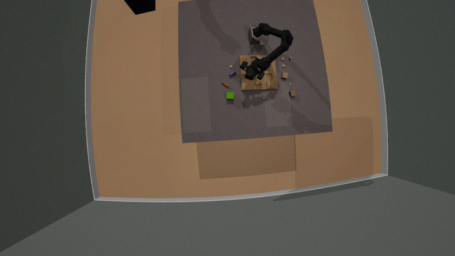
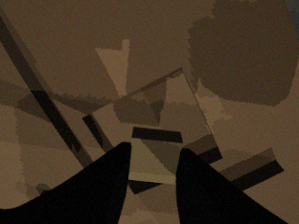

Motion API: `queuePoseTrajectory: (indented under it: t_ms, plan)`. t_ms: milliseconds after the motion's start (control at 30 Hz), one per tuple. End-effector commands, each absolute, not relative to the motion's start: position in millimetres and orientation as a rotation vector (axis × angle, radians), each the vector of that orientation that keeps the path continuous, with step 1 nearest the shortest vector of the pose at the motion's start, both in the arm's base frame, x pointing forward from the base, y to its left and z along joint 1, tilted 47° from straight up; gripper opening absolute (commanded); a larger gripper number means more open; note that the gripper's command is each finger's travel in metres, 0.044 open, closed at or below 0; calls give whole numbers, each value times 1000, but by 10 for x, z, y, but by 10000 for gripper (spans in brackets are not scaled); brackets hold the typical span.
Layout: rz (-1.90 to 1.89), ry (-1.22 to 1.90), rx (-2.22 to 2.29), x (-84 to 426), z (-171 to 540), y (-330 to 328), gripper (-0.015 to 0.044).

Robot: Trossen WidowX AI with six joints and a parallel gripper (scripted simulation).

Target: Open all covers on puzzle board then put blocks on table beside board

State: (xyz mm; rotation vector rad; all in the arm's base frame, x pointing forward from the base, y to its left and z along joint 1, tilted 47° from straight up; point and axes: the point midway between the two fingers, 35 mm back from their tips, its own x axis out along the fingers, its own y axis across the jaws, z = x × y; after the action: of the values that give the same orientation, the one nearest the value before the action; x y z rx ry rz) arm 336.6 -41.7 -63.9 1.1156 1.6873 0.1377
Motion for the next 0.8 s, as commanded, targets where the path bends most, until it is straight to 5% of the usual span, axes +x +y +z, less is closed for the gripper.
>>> queuePoseTrajectory:
  t_ms: [0,767]
  plan:
    - [138,1682,1108,3379,-589,-480,80]
    - [136,1683,1110,3377,-335,-749,80]
